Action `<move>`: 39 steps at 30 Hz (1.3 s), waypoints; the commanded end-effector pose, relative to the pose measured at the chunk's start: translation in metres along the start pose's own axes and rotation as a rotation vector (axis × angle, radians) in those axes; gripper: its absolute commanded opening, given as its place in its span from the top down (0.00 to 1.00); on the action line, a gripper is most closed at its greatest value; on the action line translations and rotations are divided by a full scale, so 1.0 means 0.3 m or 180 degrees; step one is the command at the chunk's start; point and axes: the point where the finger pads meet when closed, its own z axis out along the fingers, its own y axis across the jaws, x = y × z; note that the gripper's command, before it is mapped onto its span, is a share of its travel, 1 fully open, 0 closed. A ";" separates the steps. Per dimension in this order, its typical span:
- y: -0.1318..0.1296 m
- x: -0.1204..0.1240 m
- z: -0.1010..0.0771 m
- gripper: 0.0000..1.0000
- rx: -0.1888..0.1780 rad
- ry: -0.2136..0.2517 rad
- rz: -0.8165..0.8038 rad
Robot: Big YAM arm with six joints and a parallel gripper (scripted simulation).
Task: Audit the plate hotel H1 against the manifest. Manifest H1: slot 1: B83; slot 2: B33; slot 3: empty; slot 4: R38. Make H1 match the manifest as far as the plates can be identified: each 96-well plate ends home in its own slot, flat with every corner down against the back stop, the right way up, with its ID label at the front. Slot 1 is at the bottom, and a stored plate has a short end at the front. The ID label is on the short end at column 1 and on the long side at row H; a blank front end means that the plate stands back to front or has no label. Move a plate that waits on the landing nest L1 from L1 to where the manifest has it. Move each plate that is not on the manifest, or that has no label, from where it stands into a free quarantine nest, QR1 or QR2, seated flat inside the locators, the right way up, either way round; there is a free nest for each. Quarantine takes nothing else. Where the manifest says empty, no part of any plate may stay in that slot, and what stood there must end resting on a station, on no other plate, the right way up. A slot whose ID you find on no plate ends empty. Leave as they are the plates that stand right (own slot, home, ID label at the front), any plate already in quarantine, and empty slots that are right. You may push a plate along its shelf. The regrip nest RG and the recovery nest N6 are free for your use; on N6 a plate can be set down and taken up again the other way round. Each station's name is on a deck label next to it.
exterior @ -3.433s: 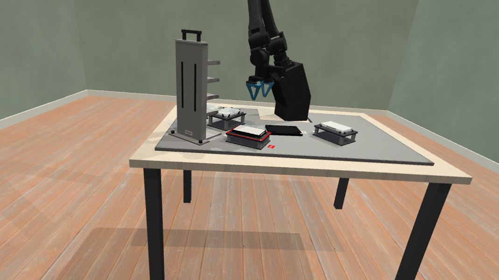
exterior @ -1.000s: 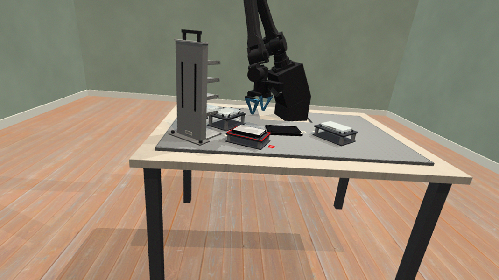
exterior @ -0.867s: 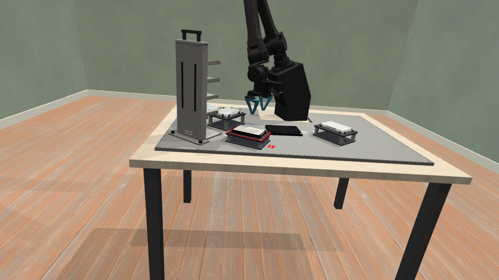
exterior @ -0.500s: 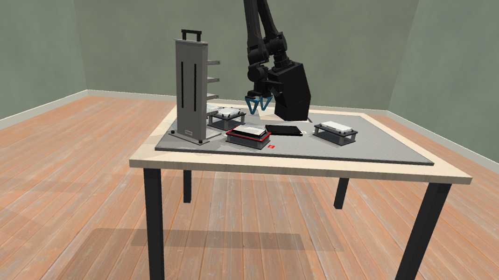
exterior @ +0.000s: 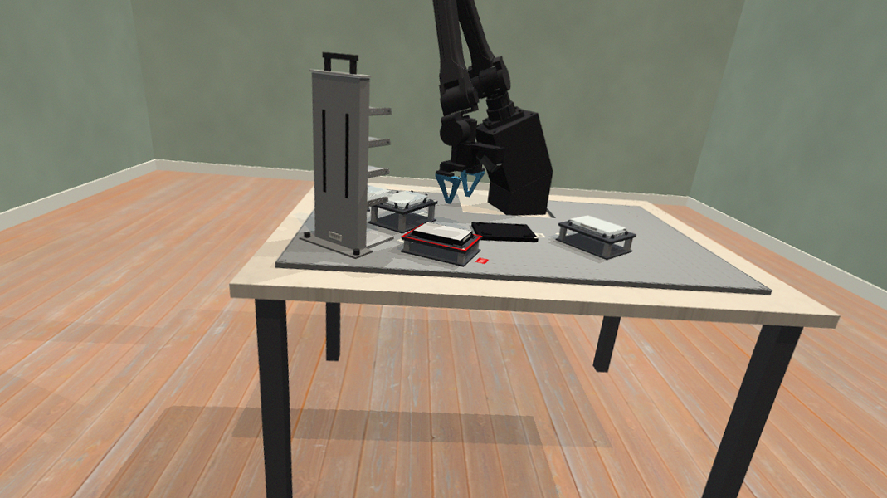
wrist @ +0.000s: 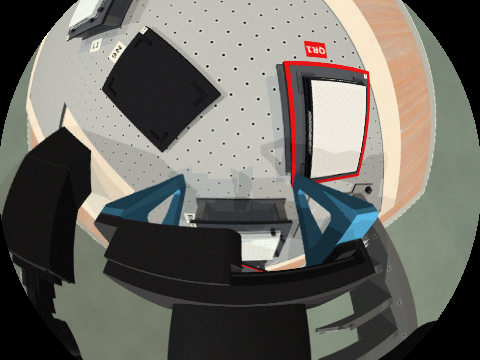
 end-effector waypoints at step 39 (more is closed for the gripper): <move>0.002 -0.014 -0.068 0.00 0.0016 -0.0018 -0.0019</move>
